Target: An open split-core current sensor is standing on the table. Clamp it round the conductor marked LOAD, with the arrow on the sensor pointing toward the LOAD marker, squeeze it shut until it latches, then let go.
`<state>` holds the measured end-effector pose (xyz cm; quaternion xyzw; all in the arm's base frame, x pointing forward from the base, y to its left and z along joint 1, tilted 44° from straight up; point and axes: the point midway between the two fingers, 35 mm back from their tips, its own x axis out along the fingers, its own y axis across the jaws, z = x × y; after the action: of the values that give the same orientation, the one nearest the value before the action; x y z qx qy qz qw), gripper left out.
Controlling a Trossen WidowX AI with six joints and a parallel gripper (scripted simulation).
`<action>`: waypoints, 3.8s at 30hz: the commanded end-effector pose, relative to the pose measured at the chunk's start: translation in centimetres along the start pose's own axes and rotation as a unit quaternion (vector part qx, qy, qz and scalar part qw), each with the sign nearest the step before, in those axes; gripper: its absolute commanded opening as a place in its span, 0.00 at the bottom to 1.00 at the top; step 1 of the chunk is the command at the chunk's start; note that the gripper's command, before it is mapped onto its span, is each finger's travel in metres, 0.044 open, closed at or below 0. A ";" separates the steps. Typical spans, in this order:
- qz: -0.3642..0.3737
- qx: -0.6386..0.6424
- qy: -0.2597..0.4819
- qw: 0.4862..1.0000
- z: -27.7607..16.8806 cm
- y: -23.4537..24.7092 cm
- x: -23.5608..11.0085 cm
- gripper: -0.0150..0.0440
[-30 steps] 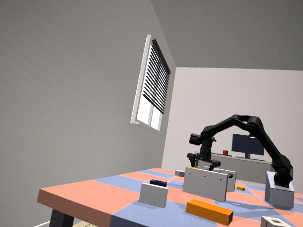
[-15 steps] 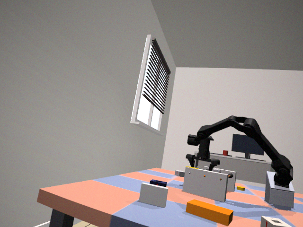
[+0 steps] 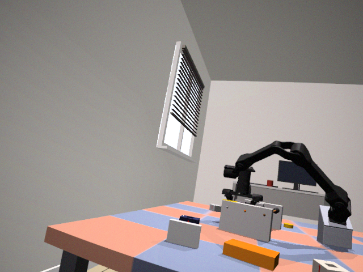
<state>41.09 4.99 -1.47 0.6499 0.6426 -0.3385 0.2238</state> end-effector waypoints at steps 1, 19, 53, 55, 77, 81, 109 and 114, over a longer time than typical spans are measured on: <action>0.001 -0.001 0.000 1.000 0.0 0.0 -0.1 0.95; 0.001 -0.001 0.000 1.000 0.0 0.0 -0.1 0.75; 0.001 -0.001 0.000 1.000 0.0 0.0 -0.1 0.25; 0.001 -0.001 0.000 1.000 0.0 0.0 -0.1 0.25; 0.001 -0.001 0.000 1.000 0.0 0.0 -0.1 0.25; 0.006 -0.001 0.000 1.000 0.0 0.1 -0.1 0.25; 0.125 0.003 0.001 0.992 0.0 0.1 -1.4 0.25; 0.125 0.003 0.001 0.992 0.0 0.1 -1.4 0.25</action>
<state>40.93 3.82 -1.27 0.7207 0.5567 -0.3195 0.2620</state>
